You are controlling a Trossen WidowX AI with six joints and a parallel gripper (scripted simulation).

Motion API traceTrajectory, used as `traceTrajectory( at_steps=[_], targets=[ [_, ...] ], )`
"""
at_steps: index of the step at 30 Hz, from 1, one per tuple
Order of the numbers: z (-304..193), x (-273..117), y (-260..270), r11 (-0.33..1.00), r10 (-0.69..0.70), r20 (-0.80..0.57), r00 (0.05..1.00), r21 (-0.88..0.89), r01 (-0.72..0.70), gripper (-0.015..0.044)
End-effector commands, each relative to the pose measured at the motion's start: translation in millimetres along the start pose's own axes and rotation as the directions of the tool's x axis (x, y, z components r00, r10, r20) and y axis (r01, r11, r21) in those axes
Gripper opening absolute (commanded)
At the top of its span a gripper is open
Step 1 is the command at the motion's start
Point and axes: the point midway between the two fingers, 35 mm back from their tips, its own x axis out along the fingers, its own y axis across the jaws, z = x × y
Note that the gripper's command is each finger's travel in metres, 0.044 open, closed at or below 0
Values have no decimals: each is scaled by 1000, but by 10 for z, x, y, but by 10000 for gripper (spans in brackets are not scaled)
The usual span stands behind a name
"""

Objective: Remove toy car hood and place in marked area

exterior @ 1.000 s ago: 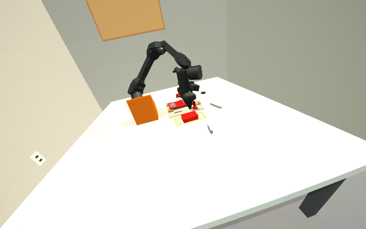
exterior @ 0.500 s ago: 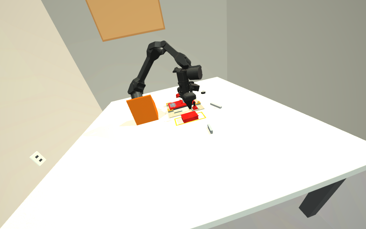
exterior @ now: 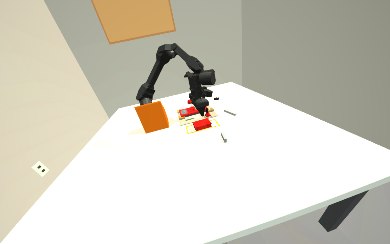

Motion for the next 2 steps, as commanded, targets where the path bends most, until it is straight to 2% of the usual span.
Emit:
traceTrajectory(
  at_steps=[1,2],
  targets=[
    [-5,2,-4,1000,-2,-4,1000,-4,2,440],
    [-5,2,-4,1000,-2,-4,1000,-4,2,440]
  ],
)
